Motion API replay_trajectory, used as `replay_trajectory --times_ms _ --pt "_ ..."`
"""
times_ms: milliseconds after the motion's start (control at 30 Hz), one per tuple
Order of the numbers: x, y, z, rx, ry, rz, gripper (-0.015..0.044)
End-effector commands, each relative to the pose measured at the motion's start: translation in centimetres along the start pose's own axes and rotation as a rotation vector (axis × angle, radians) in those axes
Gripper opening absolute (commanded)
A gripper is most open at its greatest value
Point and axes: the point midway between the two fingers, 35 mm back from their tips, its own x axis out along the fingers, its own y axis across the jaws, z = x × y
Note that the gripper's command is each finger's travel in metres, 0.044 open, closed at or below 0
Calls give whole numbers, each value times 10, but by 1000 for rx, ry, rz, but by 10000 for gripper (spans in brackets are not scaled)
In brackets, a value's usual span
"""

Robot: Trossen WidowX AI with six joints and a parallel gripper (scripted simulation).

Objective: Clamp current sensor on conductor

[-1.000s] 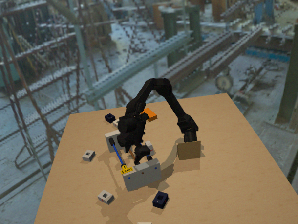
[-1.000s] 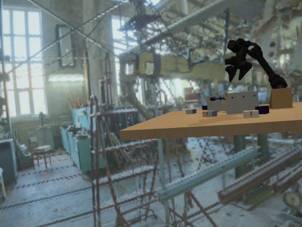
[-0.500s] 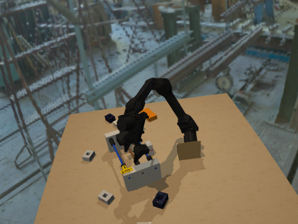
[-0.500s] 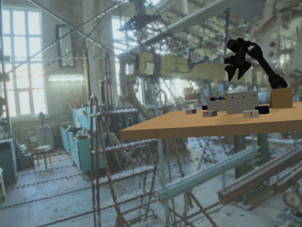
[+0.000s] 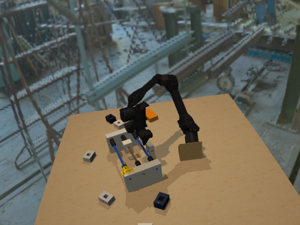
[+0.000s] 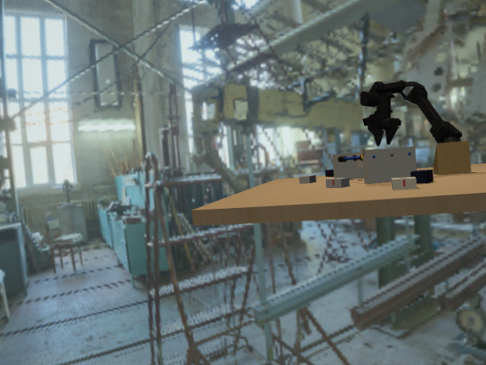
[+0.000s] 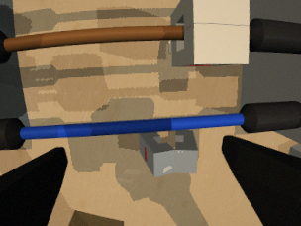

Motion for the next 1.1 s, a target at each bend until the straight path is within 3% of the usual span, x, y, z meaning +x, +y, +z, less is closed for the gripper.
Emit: replay_trajectory --times_ms 0,1067 --pt "14 -27 -44 11 94 -8 440" --pt "57 -33 -55 16 109 -8 440"
